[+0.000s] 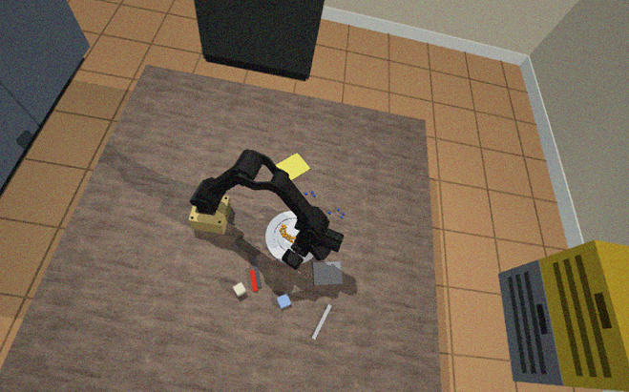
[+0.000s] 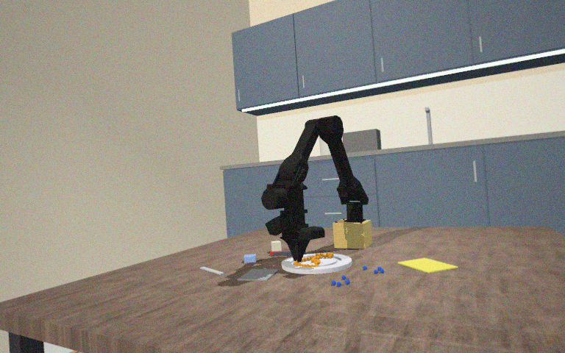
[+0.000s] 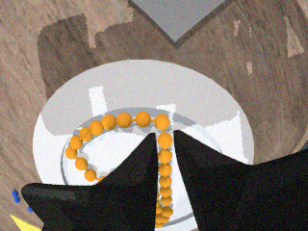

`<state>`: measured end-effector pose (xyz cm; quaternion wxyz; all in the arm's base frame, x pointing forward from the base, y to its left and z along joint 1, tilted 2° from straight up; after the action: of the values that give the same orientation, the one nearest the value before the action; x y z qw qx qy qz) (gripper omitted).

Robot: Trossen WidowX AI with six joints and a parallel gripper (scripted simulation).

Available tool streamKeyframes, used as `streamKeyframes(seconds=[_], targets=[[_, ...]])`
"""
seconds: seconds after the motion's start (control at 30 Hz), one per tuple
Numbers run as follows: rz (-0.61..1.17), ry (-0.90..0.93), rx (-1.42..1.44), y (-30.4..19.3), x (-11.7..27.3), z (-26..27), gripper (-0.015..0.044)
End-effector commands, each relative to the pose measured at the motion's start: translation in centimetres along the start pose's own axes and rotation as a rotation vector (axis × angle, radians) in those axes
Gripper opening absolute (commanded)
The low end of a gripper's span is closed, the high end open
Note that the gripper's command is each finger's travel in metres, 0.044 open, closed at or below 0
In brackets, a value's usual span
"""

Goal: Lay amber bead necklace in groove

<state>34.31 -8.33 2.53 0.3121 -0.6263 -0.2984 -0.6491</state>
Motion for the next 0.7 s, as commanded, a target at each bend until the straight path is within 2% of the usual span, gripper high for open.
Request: streamKeyframes(seconds=[0.0, 0.67], targets=[[-0.001, 0.000, 0.000, 0.01, 0.03, 0.01, 0.0000], [0.003, 0.000, -0.002, -0.05, 0.42, -0.01, 0.0000]])
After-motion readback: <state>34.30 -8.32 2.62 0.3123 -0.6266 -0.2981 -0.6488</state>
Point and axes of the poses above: the point midway between the two fingers, 35 mm back from their tips, its own x axis back along the fingers, its own z axis across the jaws, y = z × x, the point moved 6 cm from there along x, back along the fingers, and after that the axes turned 11 degrees about -x, right-handed, at the moved point
